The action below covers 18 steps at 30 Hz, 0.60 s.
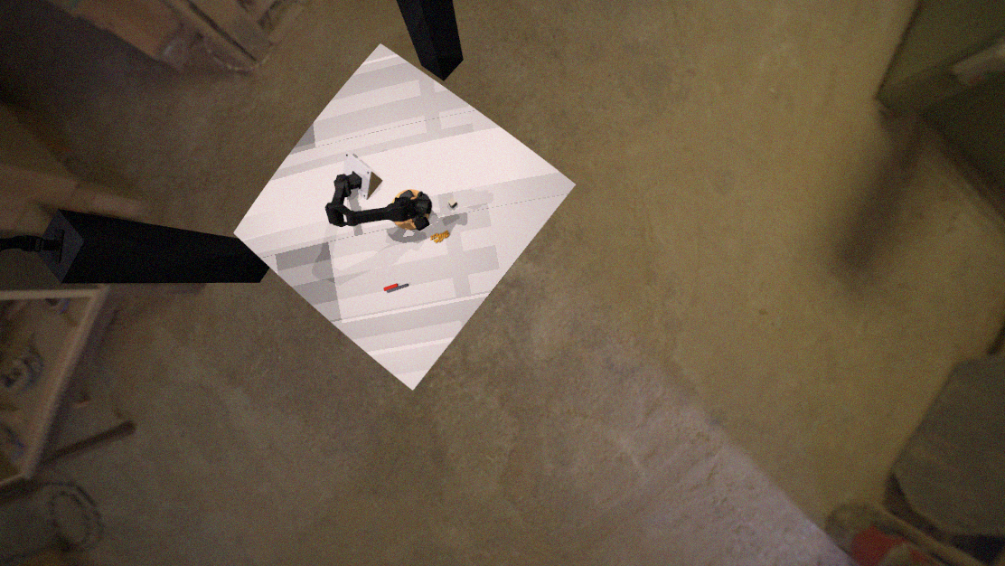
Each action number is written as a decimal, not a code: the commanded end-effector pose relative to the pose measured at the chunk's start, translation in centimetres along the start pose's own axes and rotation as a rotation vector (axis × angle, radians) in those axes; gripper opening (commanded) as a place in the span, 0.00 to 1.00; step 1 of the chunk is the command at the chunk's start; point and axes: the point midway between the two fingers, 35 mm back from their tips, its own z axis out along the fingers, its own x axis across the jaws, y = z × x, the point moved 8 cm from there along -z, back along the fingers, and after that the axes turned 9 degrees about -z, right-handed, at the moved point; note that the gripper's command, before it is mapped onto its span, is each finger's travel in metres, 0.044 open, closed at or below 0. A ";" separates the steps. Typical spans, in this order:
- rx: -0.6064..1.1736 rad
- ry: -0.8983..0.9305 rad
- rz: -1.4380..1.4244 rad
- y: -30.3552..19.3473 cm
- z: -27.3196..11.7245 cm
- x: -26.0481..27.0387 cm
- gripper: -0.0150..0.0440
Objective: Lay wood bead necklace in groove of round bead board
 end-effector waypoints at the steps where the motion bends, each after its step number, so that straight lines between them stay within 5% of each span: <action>1: 0.000 0.000 0.000 0.0 0.0 0.0 0.25; 18: 0.005 -0.003 -0.002 0.0 -0.8 -0.8 0.25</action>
